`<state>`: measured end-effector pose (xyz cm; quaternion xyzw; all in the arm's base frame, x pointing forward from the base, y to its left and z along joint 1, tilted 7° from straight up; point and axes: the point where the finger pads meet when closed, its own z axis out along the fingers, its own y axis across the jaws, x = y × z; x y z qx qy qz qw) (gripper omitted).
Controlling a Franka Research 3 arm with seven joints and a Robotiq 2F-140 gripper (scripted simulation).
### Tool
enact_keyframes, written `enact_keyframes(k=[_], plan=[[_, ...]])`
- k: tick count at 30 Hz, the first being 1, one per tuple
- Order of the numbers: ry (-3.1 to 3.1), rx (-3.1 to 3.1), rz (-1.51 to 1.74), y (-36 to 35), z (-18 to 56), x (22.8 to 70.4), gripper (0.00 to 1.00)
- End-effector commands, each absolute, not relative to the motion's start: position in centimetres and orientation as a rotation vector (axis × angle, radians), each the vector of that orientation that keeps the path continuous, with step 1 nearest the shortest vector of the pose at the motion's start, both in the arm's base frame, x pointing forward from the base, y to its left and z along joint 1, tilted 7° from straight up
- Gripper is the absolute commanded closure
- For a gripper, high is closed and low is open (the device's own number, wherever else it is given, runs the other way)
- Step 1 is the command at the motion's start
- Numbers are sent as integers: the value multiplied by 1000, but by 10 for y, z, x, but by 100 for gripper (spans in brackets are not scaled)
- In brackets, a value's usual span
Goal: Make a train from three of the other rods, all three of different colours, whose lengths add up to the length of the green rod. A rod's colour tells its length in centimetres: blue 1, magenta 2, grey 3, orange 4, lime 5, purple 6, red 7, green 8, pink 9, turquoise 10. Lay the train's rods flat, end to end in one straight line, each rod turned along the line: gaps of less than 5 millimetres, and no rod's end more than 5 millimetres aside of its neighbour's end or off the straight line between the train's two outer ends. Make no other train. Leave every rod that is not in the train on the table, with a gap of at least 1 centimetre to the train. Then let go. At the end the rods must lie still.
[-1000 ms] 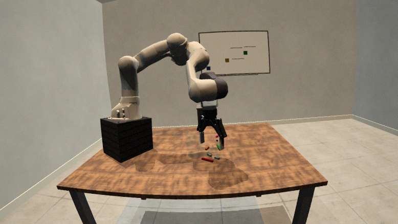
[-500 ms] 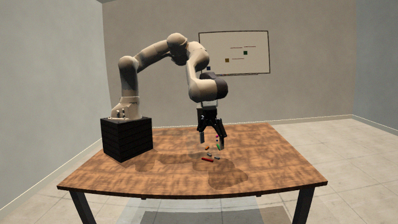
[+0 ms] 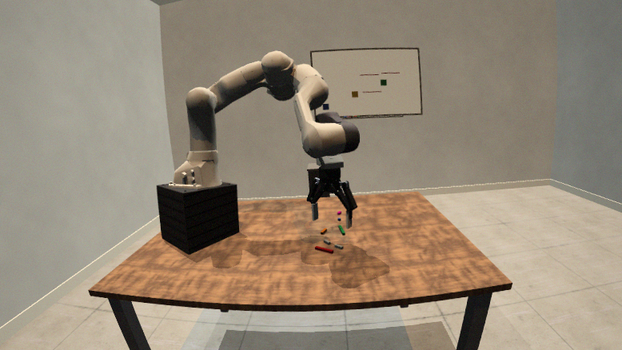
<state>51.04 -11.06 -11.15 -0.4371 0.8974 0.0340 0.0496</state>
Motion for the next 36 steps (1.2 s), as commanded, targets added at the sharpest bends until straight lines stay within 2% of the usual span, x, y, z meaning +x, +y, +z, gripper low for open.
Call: enact_keyframes(k=[1,22,36], plan=[[2608,-1550,71,-100,-112,510,0],[2205,-2070,29,-35,-104,512,0],[2191,-2084,27,-33,-104,512,0]])
